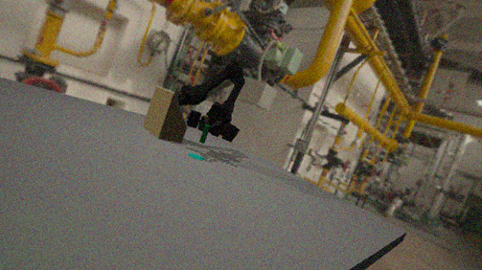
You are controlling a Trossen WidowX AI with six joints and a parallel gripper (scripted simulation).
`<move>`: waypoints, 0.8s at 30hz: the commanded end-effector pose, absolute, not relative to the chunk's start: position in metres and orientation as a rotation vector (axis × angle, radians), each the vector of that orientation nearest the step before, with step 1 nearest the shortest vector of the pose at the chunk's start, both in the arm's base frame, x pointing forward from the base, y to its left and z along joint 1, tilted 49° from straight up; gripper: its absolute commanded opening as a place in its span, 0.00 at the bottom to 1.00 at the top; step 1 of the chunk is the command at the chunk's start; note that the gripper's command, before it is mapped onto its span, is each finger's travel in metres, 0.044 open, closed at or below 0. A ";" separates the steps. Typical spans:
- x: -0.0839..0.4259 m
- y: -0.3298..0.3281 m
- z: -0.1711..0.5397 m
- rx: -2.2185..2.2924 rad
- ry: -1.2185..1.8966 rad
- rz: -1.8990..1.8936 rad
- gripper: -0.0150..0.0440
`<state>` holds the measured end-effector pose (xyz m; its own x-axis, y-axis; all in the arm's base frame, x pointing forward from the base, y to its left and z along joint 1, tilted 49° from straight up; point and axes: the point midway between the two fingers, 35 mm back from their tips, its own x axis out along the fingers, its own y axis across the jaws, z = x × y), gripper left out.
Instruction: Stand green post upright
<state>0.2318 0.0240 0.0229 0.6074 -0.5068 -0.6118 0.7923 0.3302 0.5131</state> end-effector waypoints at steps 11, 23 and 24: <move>0.233 0.047 0.000 0.884 0.357 -0.869 0.29; 0.237 0.057 -0.011 0.940 0.387 -0.875 0.29; 0.237 0.057 -0.011 0.940 0.387 -0.875 0.29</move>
